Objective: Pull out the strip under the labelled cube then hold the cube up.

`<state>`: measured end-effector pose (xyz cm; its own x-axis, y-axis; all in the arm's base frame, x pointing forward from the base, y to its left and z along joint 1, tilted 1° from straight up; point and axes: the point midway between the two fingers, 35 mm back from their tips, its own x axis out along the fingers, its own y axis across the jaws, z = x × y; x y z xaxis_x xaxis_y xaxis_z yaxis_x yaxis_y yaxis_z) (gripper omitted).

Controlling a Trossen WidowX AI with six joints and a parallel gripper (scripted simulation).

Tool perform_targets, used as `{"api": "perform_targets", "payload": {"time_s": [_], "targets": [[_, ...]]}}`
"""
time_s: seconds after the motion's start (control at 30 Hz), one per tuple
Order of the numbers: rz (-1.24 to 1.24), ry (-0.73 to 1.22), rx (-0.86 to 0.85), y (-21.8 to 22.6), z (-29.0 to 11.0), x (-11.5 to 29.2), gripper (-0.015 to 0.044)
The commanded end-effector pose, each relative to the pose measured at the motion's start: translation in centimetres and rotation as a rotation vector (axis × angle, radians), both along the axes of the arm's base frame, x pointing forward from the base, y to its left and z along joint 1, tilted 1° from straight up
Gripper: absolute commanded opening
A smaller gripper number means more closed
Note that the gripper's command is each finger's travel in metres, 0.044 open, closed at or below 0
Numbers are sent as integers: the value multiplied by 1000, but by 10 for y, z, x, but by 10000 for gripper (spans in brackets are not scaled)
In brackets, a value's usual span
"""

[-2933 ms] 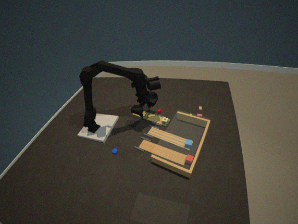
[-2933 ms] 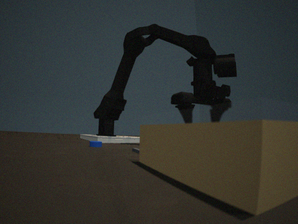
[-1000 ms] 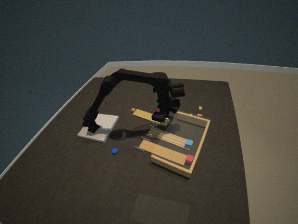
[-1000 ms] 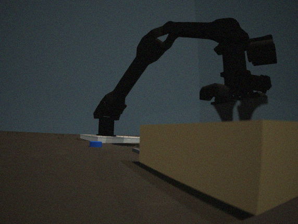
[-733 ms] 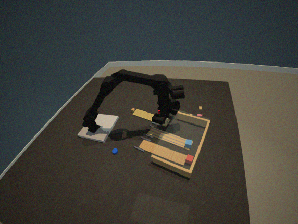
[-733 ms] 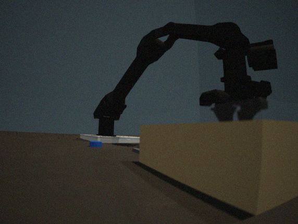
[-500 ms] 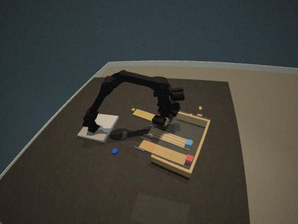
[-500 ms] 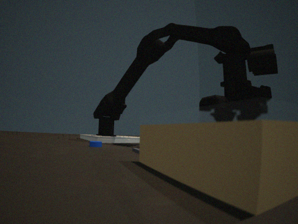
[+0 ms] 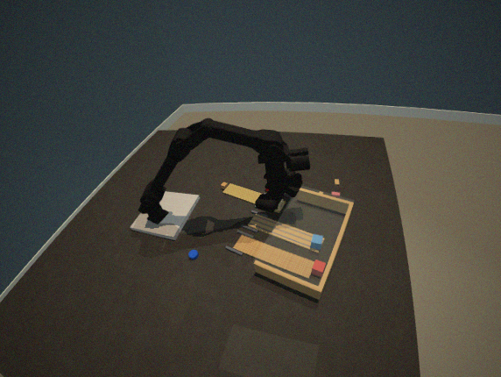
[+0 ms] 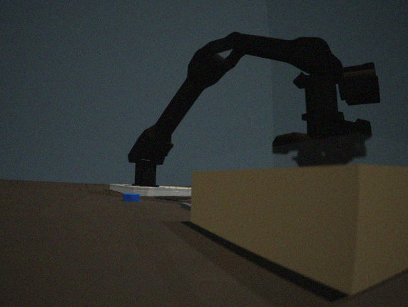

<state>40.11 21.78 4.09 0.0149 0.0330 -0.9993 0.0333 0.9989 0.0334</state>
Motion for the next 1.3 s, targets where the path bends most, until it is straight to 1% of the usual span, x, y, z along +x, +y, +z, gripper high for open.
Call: {"api": "perform_targets", "payload": {"time_s": [0.0,0.03,0.57,0.73,1.27], "targets": [[0,-2,0,0,1,0,20],[0,-2,0,-1,3,-1,0],[4,3,-3,-29,39,-51,0],[5,4,-3,-32,41,-57,0],[5,8,-6,-59,41,-106,0]]}}
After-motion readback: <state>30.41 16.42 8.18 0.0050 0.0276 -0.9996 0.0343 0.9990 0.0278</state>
